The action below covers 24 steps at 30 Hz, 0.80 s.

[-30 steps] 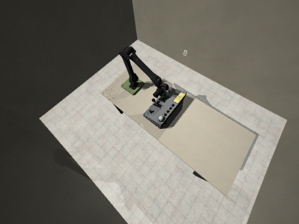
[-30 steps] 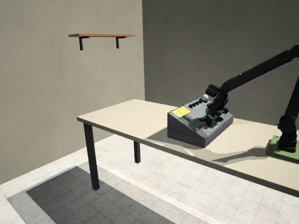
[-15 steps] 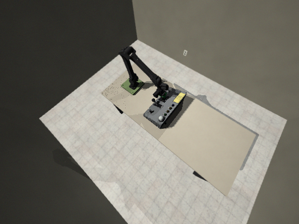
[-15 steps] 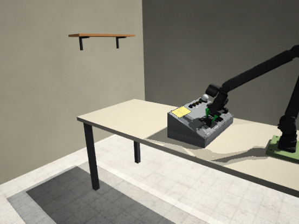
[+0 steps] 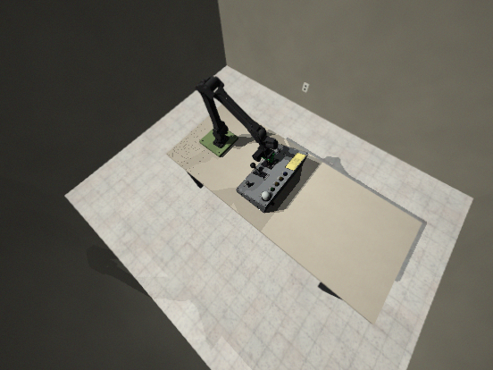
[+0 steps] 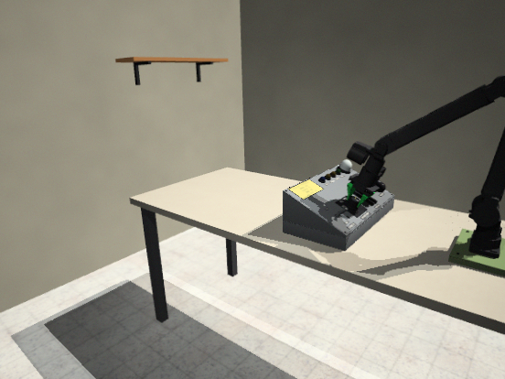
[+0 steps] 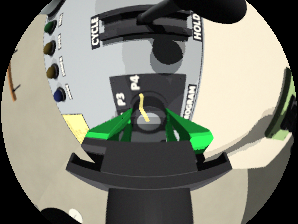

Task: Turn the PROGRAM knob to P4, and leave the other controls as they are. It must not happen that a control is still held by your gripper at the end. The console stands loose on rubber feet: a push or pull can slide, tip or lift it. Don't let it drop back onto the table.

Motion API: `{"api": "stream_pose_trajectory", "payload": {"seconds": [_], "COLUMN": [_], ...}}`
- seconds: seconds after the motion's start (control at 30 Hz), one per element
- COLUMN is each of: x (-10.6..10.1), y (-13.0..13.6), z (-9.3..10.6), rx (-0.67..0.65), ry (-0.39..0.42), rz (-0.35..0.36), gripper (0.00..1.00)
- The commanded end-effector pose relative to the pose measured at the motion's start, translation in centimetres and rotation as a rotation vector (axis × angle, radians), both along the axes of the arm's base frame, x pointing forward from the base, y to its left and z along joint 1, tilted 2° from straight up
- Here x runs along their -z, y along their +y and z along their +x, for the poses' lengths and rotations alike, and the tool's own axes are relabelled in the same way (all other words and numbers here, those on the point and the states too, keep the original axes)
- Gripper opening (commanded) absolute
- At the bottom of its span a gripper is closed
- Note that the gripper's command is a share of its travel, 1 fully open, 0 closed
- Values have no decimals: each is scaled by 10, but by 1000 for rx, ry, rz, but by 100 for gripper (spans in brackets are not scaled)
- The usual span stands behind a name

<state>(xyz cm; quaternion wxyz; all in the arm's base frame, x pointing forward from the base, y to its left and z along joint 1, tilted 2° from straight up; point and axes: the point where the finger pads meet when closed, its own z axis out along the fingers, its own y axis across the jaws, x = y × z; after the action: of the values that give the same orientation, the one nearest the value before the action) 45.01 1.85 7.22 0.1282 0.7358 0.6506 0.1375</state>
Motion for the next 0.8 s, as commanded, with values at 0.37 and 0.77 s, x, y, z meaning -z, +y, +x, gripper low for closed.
{"api": "stream_pose_trajectory", "payload": {"seconds": [0.37, 0.77], "x": [-1, -2], "y": [-6, -6], "z": [8, 7], "rx": [33, 31], "ry": [-11, -8], "rz": [7, 6], "gripper": [70, 70]}}
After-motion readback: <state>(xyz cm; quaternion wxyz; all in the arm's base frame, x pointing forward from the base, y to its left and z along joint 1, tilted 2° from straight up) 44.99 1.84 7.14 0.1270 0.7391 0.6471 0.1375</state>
